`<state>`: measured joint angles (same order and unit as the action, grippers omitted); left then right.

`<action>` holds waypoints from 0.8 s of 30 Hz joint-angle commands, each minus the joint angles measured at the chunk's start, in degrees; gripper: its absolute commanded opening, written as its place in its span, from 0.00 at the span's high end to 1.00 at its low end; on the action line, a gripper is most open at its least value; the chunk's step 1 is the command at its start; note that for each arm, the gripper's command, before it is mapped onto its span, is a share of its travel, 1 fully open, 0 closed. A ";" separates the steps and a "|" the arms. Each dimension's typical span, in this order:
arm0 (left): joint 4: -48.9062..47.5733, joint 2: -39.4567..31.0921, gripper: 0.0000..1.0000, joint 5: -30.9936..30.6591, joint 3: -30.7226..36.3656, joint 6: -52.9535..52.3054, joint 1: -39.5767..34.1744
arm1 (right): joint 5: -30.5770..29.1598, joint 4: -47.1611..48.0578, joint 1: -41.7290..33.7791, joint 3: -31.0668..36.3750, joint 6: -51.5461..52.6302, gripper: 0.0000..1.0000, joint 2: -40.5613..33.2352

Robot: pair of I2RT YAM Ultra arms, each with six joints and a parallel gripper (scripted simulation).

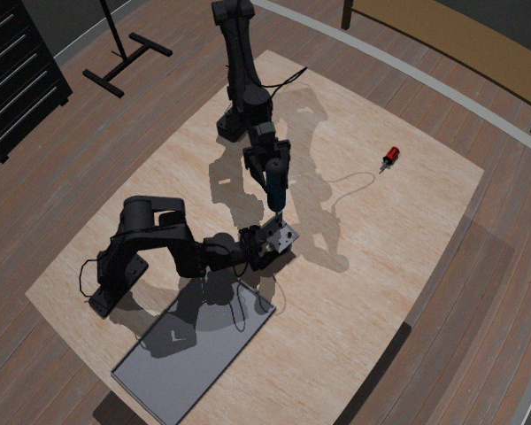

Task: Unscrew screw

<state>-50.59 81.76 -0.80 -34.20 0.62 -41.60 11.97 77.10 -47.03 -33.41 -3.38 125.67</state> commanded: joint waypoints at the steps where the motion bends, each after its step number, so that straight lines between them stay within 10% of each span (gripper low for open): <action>1: -4.32 -2.51 0.58 -0.46 -0.37 -0.10 0.64 | -0.27 -0.56 -0.12 -0.37 0.23 0.41 -0.28; 24: -3.00 -8.20 0.58 -0.59 3.49 -0.10 0.70 | -0.27 -0.56 -0.12 -0.37 0.23 0.41 -0.28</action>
<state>-49.10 76.97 -0.80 -29.85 0.62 -41.60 11.97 77.10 -47.03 -33.41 -3.38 125.67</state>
